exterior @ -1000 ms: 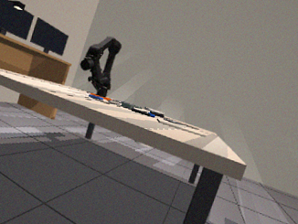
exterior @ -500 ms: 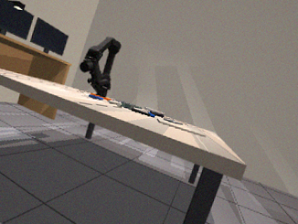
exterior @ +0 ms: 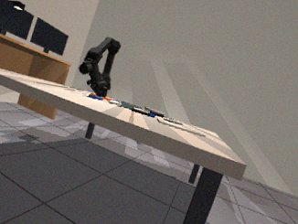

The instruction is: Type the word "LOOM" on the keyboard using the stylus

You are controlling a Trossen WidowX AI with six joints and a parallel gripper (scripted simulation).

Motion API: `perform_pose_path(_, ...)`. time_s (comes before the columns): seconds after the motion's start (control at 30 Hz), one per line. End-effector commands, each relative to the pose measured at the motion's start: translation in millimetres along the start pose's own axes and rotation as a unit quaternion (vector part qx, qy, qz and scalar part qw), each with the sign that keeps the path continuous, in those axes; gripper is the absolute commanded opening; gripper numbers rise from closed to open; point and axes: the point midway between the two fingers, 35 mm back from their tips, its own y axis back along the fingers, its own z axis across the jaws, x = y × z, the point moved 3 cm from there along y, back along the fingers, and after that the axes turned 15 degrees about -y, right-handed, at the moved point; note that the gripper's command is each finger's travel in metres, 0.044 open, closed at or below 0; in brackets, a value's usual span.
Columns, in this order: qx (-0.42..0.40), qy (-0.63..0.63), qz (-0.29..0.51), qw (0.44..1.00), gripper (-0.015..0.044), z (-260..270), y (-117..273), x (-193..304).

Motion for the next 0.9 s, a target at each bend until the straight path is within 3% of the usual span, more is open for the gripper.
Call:
perform_pose_path(0.0,-0.003,0.001,-0.003,1.000,0.0150,0.1,-4.5,1.7)
perform_pose_path(0.43,-0.003,0.001,-0.003,1.000,0.0150,-0.7,-10.6,5.1)
perform_pose_path(0.6,-0.001,-0.001,-0.001,1.000,0.0019,-0.7,-8.7,4.4)
perform_pose_path(0.87,-0.001,-0.001,-0.001,1.000,0.0000,-0.7,-8.7,4.4)
